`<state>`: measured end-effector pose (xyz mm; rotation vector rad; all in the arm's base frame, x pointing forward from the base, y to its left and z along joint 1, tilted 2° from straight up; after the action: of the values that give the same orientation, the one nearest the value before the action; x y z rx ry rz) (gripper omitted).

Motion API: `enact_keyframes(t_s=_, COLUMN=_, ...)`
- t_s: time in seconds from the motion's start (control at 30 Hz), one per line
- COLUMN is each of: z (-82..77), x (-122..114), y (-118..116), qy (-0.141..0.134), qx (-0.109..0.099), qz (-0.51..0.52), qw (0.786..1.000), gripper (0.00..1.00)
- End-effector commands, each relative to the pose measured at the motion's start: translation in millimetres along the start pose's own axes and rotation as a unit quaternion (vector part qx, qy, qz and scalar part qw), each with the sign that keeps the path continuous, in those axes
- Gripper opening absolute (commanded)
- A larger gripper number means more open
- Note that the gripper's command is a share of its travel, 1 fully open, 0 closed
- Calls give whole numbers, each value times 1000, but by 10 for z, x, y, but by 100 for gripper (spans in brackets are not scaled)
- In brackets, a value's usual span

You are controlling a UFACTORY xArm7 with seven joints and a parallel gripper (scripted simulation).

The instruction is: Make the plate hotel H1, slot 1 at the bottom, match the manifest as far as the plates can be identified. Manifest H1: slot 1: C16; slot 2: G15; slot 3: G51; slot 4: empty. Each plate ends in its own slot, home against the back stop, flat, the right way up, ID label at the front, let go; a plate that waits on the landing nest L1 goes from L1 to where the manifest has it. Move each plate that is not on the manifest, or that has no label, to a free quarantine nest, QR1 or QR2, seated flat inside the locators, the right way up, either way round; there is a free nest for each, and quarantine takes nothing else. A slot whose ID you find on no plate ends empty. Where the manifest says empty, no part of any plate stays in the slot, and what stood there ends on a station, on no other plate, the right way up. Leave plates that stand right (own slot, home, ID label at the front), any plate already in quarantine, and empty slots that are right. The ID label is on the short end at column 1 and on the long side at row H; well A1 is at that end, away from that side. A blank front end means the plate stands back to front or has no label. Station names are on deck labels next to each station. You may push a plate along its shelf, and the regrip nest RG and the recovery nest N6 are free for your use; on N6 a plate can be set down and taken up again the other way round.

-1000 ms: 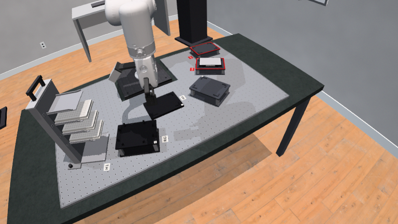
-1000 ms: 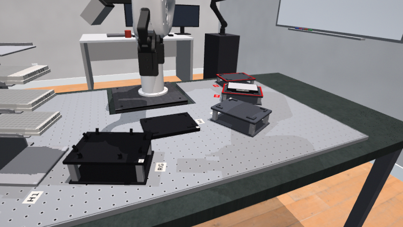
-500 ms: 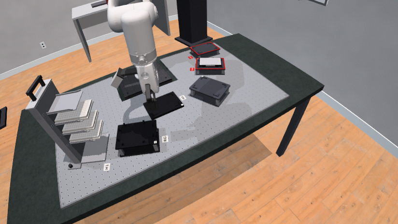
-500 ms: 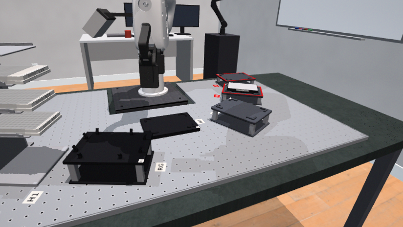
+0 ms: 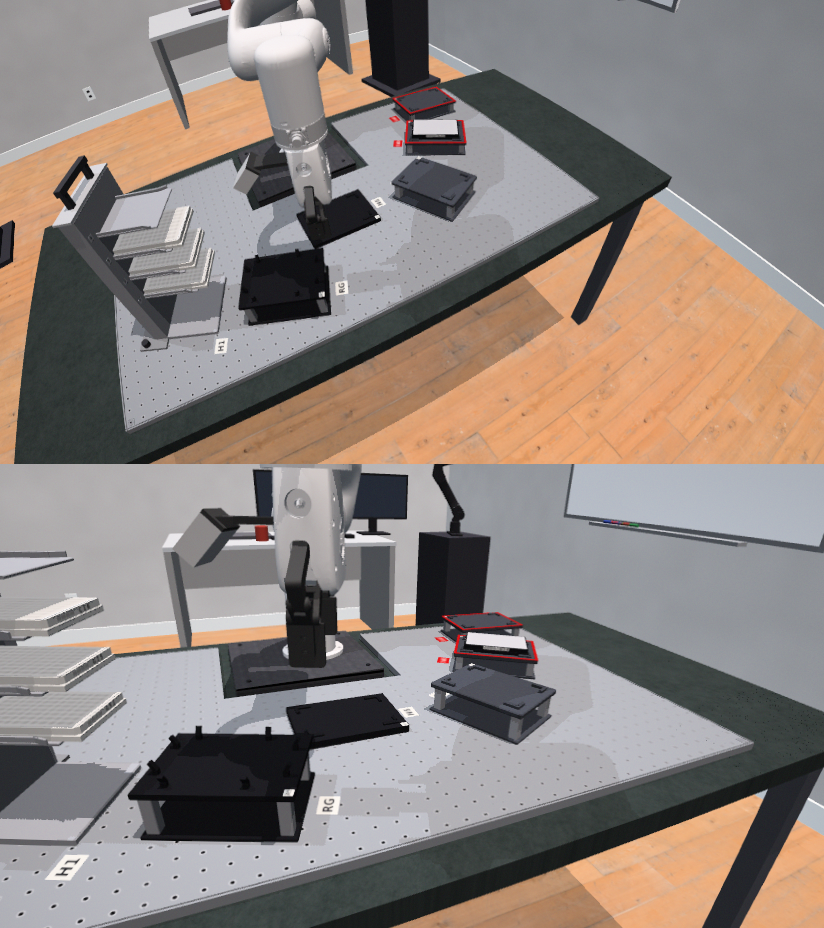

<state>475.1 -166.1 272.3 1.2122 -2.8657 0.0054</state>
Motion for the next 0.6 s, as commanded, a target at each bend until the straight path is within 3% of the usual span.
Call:
enact_keyframes(t_s=0.0, z=62, x=-3, y=-9, qy=-1, qx=2, qz=0, qw=1000, gripper=100)
enact_keyframes(t_s=0.37, z=81, x=-3, y=-10, qy=-1, qx=2, qz=0, qw=1000, gripper=100)
enact_keyframes(t_s=0.57, z=86, x=-90, y=12, qy=47, qx=14, qz=0, qw=999, gripper=100)
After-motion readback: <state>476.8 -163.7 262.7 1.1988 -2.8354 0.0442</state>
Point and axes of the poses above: the point where the finger pads meet when closed, its own z axis out along the fingers, its own y axis across the jaws, x = y × z, the point moved 9 cm from there along -z, back along the fingers, and after that the axes turned 14 degrees about z, right-handed, at the moved point
